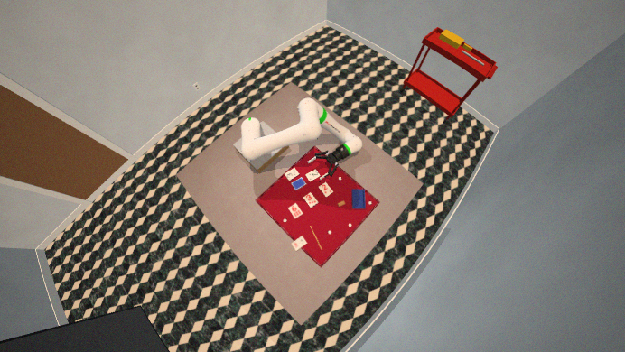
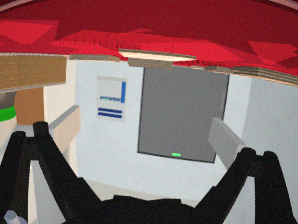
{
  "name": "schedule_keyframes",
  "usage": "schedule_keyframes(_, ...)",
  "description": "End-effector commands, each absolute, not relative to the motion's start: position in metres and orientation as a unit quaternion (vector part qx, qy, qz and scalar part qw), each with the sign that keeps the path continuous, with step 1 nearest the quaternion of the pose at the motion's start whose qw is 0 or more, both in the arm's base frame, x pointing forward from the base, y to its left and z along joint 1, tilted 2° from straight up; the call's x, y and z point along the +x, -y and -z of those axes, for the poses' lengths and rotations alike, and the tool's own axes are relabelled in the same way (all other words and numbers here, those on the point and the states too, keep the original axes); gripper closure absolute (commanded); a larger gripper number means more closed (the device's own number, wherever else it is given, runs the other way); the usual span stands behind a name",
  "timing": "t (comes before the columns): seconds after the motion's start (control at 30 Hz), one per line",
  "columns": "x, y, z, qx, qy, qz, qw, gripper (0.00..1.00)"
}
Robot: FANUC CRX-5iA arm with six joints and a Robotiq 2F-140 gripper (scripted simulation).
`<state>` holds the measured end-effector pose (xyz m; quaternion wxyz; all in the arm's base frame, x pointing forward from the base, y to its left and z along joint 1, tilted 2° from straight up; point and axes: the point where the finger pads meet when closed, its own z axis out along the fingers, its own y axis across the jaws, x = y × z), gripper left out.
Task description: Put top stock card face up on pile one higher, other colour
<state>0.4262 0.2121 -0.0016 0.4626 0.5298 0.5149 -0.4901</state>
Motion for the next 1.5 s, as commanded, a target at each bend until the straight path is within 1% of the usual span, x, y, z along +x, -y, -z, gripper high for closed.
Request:
schedule_keyframes(0.0,0.423,-0.209,0.008,0.522,-0.513,0.497,0.465,0.00)
schedule_keyframes(0.83,0.423,-0.209,0.005,0.522,-0.513,0.497,0.465,0.00)
schedule_keyframes(1.07,0.424,-0.209,-0.006,0.522,-0.513,0.497,0.465,0.00)
schedule_keyframes(1.47,0.425,-0.207,-0.058,0.522,-0.513,0.497,0.465,0.00)
